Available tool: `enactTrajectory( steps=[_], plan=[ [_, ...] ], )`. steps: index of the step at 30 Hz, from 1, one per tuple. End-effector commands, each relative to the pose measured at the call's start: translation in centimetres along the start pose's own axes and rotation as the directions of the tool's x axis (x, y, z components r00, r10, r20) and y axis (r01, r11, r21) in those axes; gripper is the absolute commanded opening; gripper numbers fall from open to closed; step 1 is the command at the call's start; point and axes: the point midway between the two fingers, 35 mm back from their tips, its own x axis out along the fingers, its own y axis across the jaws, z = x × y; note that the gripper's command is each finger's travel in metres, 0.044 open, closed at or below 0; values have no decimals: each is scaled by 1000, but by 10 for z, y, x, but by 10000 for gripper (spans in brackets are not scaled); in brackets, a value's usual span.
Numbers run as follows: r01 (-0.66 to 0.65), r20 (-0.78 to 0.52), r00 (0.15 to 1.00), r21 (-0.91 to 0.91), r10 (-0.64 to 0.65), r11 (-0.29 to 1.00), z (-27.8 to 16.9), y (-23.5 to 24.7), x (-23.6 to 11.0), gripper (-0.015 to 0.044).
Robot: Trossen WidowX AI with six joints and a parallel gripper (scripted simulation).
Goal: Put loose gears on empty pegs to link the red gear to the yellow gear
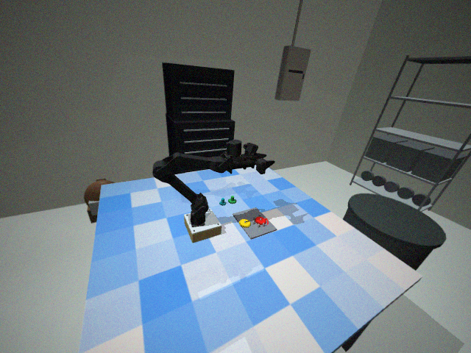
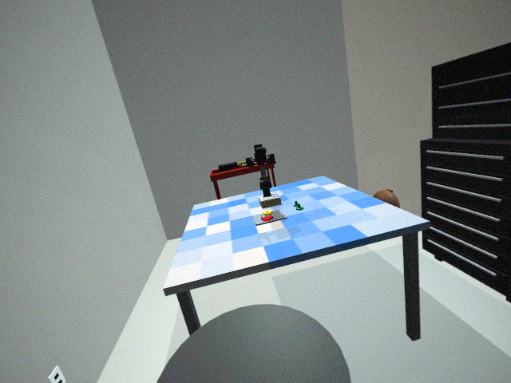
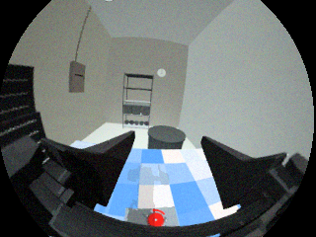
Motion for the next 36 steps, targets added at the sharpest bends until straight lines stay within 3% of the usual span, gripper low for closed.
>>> enactTrajectory(
  steps=[1, 6, 12, 16, 20, 28, 36],
  plan=[
    [-3, -5, 1000, 1, 3, 1000, -1, 1, 0, 426],
    [-87, -180, 979, 44, 94, 995, -40, 31, 12, 440],
    [-185, -499, 831, 171, 246, 968, -113, 94, 10, 440],
    [-193, -692, 654, 239, 306, 952, -161, 135, -11, 440],
    [-175, -853, 423, 254, 305, 951, -206, 171, -48, 440],
    [-155, -996, -32, 85, 81, 984, -264, 204, -144, 440],
    [-158, -997, -62, 62, 52, 986, -267, 206, -148, 440]
  ],
)
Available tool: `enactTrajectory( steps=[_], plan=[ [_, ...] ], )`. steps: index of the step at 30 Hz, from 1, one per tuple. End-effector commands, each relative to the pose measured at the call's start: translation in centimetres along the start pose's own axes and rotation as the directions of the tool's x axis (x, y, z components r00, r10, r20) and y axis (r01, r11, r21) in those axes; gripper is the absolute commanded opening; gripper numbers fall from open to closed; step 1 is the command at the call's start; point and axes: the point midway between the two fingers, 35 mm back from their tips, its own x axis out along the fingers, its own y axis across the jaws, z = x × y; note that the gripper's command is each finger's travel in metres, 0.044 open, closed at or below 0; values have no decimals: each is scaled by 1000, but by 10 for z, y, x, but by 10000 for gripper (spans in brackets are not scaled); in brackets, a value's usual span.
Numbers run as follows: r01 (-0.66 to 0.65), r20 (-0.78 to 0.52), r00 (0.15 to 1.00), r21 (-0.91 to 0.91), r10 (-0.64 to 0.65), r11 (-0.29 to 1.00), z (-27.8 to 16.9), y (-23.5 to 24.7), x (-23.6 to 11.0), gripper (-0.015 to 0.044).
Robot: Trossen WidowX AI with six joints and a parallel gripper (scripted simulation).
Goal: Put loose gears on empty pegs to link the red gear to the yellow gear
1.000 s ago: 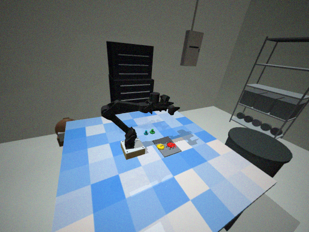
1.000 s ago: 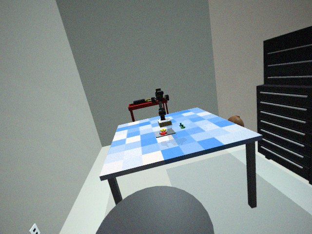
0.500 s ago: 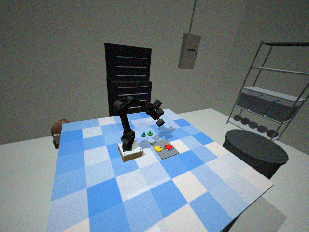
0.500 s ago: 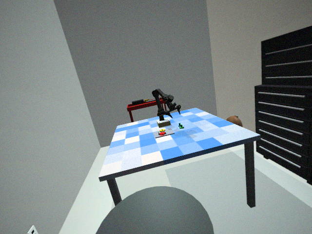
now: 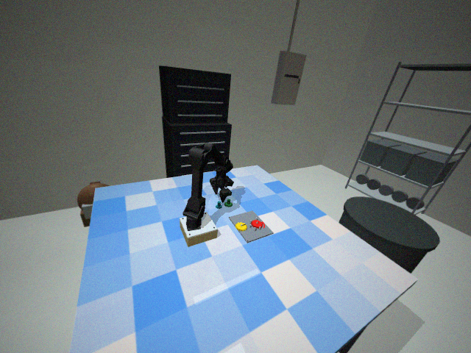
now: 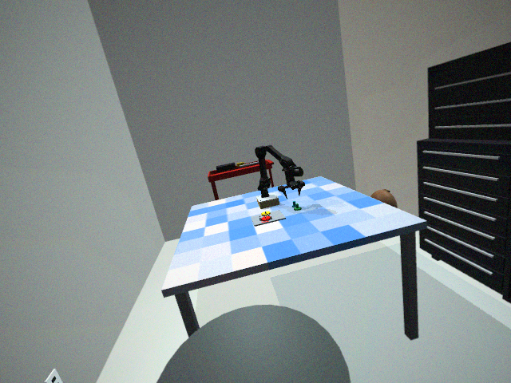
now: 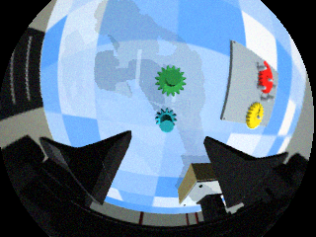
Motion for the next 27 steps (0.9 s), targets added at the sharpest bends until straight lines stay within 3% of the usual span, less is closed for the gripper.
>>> enactTrajectory(
  steps=[1, 27],
  plan=[
    [5, -8, 1000, 8, -5, 1000, 1, 2, 1, 440],
    [5, -8, 1000, 8, -5, 1000, 1, 1, 42, 440]
  ],
)
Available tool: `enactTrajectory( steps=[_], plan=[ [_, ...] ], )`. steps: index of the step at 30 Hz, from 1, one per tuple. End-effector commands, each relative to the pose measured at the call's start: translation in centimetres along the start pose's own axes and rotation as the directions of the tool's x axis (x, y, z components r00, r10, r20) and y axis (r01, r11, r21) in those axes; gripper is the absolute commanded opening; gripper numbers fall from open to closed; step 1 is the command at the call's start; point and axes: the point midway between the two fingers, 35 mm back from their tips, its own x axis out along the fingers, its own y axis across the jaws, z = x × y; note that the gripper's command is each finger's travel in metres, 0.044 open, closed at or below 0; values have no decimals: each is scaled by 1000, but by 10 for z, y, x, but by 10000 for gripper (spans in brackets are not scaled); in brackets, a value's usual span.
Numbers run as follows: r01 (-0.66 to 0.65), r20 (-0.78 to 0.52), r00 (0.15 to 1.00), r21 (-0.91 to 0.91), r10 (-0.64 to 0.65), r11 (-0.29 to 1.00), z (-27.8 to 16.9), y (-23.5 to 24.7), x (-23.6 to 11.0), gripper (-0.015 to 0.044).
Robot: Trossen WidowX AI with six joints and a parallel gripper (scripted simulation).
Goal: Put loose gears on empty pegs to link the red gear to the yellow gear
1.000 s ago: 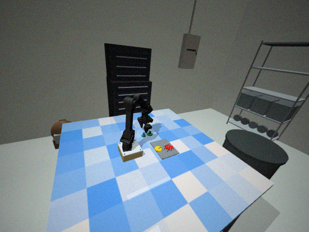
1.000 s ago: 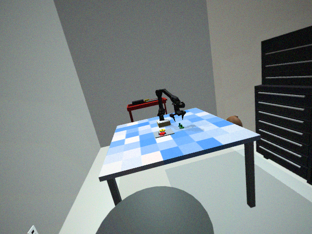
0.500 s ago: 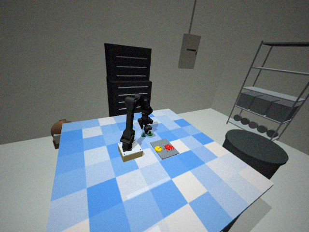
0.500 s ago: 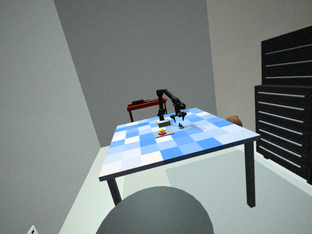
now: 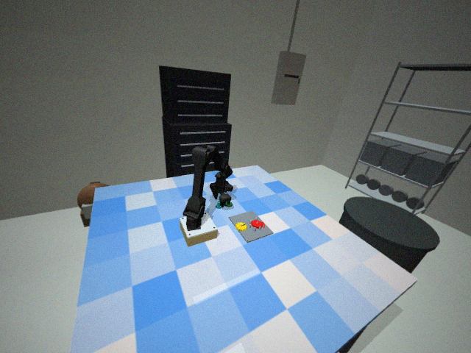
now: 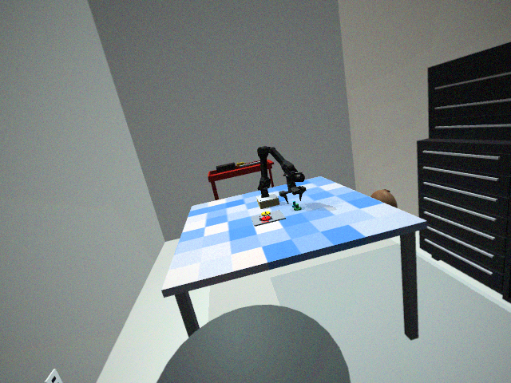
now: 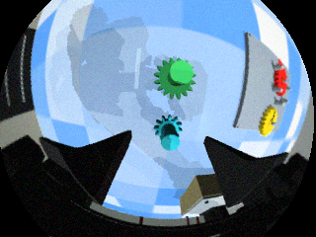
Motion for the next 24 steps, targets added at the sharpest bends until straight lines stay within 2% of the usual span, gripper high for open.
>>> enactTrajectory(
  steps=[1, 2, 16, 23, 24],
  plan=[
    [2, -3, 1000, 5, -2, 1000, -1, 0, 3, 440],
    [2, -3, 1000, 5, -2, 1000, -1, 0, 3, 440],
    [2, -3, 1000, 5, -2, 1000, -1, 0, 3, 72],
    [2, -3, 1000, 5, -2, 1000, -1, 0, 3, 26],
    [2, -3, 1000, 5, -2, 1000, -1, 0, 3, 0]
  ],
)
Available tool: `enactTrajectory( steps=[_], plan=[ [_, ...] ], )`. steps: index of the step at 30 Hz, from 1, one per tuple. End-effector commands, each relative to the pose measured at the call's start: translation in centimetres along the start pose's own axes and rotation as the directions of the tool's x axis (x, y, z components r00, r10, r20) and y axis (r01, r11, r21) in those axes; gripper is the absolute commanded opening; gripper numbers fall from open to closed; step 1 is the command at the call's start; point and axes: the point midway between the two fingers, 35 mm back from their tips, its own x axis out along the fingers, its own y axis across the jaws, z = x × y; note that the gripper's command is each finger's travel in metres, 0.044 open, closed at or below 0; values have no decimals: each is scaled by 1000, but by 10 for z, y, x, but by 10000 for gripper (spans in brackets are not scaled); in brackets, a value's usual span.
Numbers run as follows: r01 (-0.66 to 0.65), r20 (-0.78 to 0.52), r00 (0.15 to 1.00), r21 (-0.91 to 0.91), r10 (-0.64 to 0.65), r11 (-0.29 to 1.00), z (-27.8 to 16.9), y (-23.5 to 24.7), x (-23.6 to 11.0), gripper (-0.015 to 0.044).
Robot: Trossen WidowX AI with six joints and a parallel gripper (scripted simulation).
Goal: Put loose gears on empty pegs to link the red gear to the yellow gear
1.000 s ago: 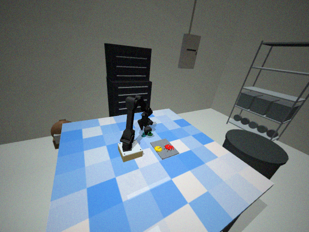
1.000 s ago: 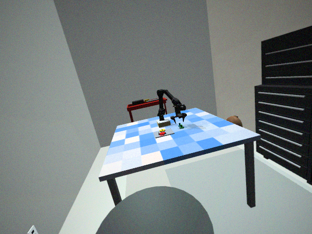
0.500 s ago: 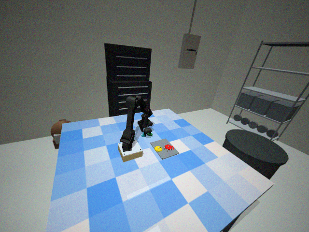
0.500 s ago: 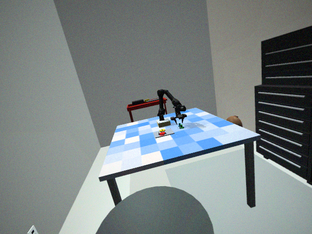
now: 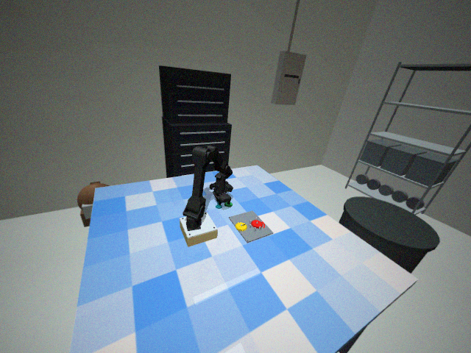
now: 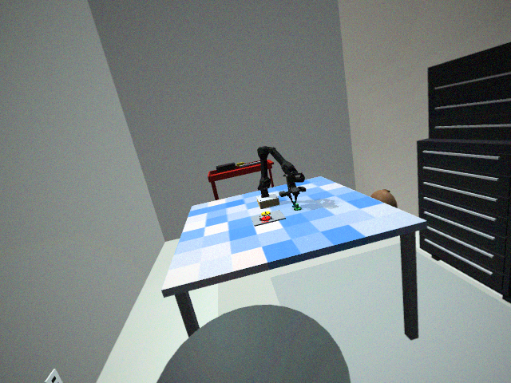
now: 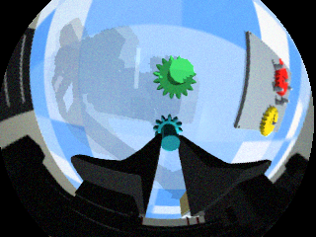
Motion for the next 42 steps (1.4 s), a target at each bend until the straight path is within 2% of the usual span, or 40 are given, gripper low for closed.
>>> enactTrajectory(
  steps=[1, 42],
  plan=[
    [-1, 0, 1000, 5, 1, 1000, 0, 0, 0, 0],
    [-3, 3, 1000, 9, 3, 1000, 4, 4, -107, 0]
  ],
)
